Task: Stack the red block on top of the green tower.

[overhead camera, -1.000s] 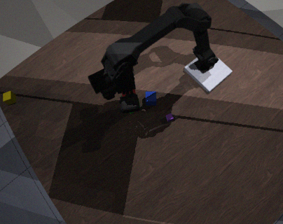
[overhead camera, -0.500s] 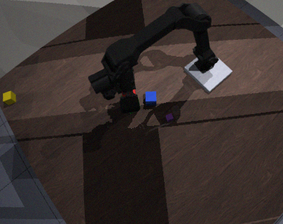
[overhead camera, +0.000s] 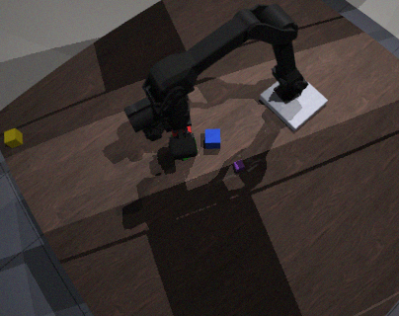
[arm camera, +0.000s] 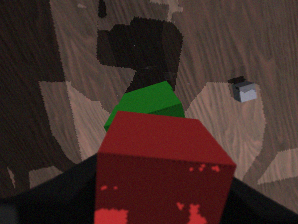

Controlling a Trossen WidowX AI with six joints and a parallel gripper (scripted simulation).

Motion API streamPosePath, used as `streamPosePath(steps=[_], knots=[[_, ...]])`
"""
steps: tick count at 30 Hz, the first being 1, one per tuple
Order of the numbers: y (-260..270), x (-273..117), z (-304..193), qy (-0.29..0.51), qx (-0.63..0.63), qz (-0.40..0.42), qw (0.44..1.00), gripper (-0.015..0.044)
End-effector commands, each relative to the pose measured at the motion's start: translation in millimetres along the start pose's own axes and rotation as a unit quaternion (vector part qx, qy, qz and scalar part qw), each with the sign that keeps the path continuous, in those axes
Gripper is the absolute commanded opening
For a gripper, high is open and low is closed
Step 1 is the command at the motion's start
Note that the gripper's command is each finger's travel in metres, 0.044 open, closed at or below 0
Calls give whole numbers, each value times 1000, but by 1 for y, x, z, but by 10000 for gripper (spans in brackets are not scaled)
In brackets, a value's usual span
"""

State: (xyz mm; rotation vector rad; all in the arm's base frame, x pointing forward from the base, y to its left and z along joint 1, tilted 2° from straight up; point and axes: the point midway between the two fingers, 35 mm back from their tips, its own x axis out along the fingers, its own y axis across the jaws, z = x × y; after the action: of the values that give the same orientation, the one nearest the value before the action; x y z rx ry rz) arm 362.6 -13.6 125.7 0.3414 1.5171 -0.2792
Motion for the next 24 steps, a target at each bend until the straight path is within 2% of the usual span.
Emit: streamPosePath(steps=[1, 7, 24], knots=[[0, 0, 0, 0, 0, 0, 1000, 289], [0, 0, 0, 0, 0, 0, 1000, 440], [0, 0, 0, 0, 0, 0, 1000, 440]])
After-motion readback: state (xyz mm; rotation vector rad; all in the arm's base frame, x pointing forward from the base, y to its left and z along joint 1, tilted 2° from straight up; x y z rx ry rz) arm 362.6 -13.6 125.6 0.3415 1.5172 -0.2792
